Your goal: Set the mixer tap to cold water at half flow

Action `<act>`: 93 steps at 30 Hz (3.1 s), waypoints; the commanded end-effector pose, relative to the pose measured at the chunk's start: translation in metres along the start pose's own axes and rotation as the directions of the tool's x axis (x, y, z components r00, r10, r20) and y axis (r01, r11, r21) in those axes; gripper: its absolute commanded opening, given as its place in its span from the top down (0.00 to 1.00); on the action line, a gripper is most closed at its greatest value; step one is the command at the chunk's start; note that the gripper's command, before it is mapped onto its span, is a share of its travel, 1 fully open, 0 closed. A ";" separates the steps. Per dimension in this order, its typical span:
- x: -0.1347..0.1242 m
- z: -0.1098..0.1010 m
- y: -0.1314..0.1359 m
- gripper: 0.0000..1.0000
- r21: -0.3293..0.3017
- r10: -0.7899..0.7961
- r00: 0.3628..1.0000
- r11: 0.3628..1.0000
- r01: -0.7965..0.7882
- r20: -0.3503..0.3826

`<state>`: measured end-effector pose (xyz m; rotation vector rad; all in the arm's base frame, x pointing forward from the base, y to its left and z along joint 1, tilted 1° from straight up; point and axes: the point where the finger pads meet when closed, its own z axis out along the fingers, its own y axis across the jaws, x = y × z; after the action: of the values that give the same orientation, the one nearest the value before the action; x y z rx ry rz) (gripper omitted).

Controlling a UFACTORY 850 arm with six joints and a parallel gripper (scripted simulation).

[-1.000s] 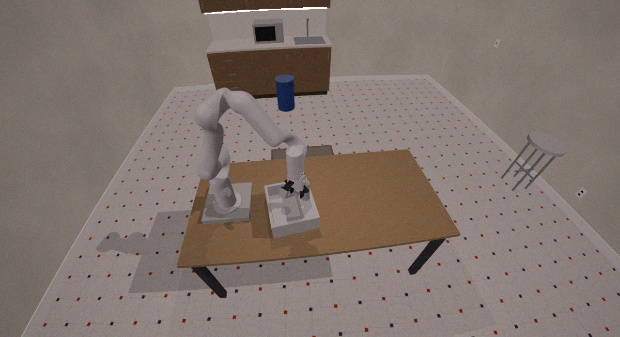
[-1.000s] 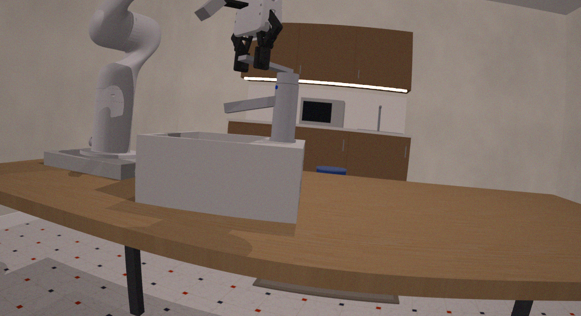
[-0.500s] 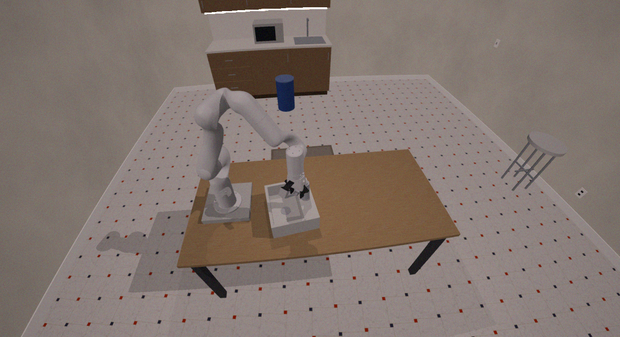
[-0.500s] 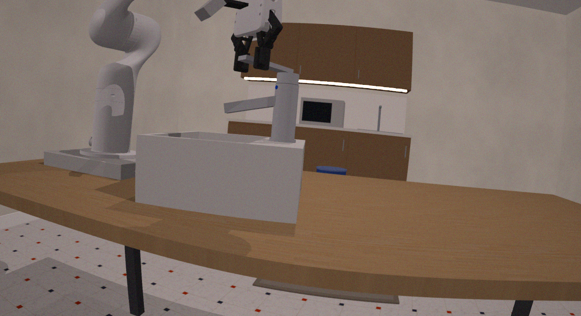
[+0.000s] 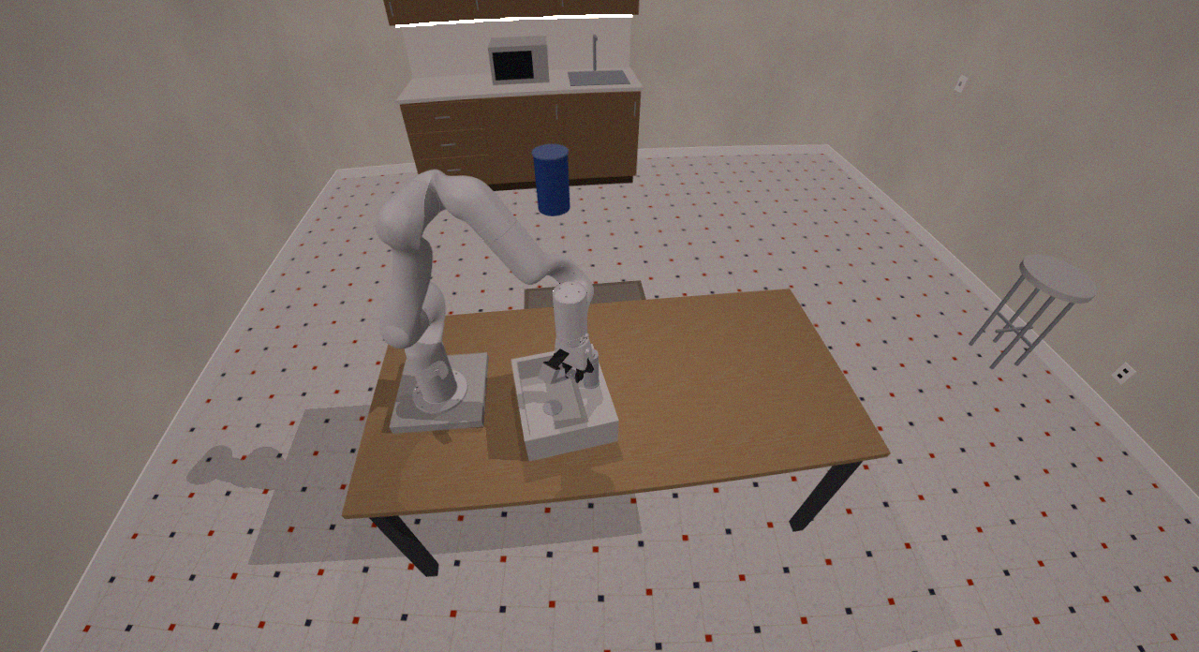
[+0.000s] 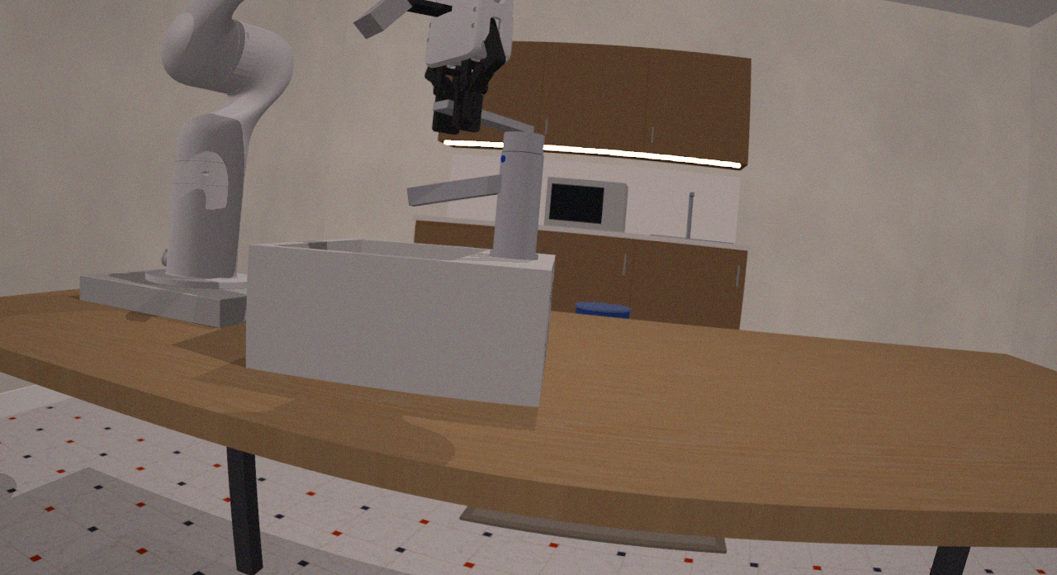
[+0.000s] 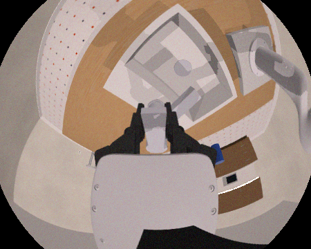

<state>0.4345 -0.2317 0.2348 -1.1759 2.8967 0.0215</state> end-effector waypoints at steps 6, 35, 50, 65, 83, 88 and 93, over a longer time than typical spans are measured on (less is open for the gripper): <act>0.000 -0.001 -0.001 1.00 0.002 0.000 1.000 1.000 0.000 0.001; -0.002 -0.007 -0.001 1.00 0.002 0.000 1.000 1.000 0.000 0.001; -0.004 -0.013 -0.001 1.00 0.002 0.000 1.000 1.000 0.000 0.001; -0.004 -0.013 -0.001 0.35 0.002 0.000 1.000 1.000 0.000 0.001; -0.004 -0.013 -0.001 0.35 0.002 0.000 1.000 1.000 0.000 0.001; -0.004 -0.013 -0.001 0.35 0.002 0.000 1.000 1.000 0.000 0.001; -0.004 -0.013 -0.001 0.35 0.002 0.000 1.000 1.000 0.000 0.001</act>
<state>0.4373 -0.2292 0.2474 -1.1758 2.8967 0.0214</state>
